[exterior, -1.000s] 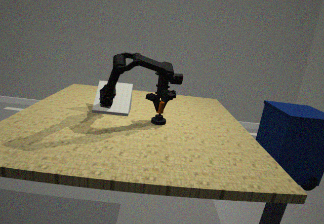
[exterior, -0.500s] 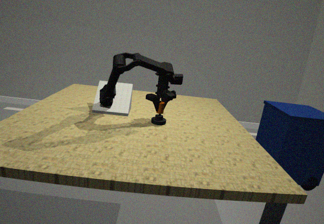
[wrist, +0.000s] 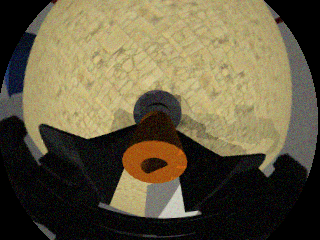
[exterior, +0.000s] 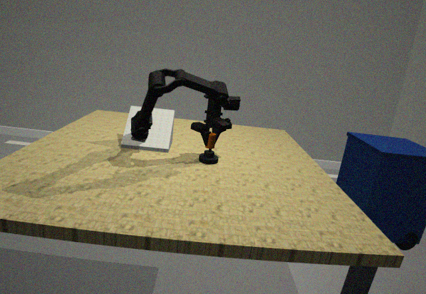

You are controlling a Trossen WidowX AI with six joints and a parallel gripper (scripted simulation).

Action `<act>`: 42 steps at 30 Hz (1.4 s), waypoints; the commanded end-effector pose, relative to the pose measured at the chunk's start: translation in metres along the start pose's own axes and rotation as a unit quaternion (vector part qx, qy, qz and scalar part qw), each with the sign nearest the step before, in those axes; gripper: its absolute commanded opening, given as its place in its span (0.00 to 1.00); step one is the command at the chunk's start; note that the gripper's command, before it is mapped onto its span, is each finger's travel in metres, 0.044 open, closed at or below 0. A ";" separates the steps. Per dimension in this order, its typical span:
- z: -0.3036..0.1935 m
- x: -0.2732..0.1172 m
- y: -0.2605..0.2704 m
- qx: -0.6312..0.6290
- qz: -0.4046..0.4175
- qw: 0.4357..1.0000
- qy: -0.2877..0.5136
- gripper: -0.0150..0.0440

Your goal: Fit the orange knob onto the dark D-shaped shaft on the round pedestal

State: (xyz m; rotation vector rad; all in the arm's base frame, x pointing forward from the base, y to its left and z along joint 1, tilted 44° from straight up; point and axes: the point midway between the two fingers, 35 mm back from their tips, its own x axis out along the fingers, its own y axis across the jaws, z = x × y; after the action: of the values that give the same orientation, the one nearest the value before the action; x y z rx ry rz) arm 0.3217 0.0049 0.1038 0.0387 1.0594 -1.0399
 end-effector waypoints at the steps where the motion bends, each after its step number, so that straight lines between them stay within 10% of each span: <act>1: 0.000 0.001 0.001 0.004 0.001 1.000 -0.001 0.25; 38: 0.002 0.019 -0.001 0.006 -0.001 1.000 0.002 0.25; 42: 0.002 0.019 -0.001 0.006 -0.001 1.000 0.002 0.43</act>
State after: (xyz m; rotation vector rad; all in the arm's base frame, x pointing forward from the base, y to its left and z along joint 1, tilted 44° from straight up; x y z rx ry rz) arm 0.3240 -0.0095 0.0913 0.0496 1.0575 -1.0480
